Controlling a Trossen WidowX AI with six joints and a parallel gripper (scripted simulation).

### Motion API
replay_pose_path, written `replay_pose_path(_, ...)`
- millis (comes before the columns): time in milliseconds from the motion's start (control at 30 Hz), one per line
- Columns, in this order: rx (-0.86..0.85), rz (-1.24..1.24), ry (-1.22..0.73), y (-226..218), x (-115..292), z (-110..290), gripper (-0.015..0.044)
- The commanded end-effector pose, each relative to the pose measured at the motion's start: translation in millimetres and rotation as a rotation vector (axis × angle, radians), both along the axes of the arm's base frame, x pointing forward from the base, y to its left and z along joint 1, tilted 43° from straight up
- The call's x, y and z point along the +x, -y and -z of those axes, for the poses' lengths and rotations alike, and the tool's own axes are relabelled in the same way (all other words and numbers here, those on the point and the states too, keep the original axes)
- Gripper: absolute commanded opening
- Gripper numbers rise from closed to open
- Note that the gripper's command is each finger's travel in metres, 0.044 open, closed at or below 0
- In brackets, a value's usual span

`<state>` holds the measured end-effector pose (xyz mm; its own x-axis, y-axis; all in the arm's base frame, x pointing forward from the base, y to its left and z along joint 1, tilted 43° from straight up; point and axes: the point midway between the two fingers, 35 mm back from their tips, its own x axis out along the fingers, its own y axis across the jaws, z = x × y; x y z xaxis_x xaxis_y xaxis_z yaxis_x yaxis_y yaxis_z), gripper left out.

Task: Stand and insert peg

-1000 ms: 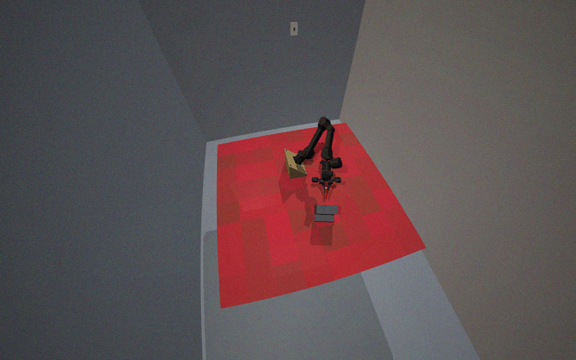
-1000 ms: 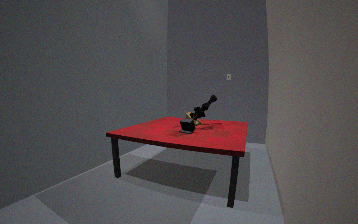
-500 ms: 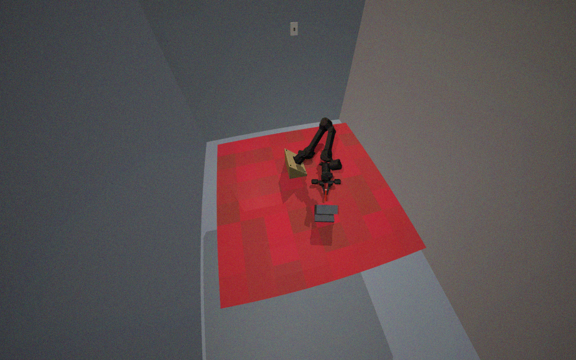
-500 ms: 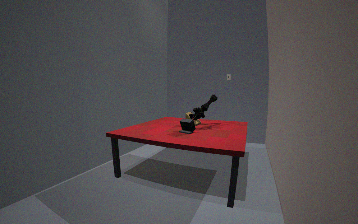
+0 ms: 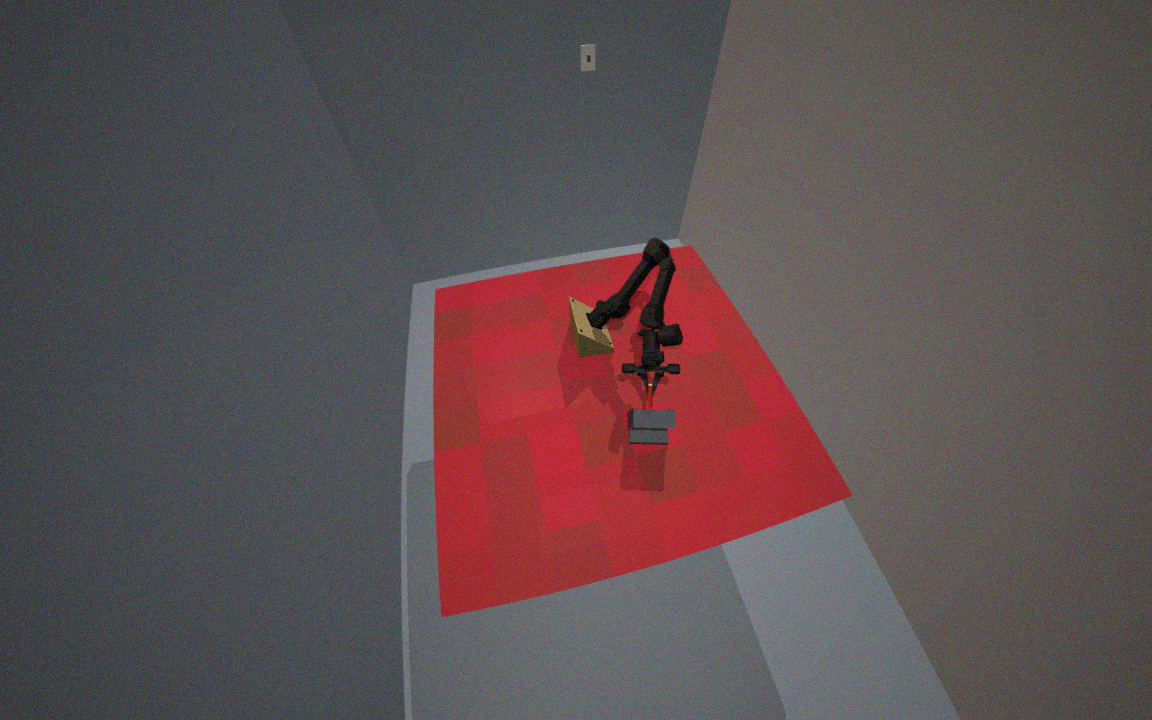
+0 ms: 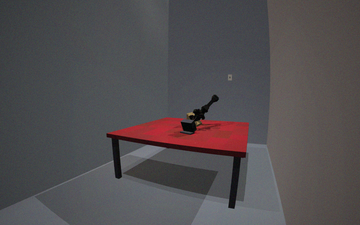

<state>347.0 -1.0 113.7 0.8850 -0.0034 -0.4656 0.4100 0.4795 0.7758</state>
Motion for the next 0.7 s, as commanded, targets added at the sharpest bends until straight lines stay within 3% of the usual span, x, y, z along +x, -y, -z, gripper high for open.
replay_pose_path(0, 0.0, 0.003, 0.009, 0.6, 3.0, -2.9, 0.0)
replay_pose_path(667, 0.0, 0.0, 0.0, 0.5, 1.4, -2.7, 0.0)
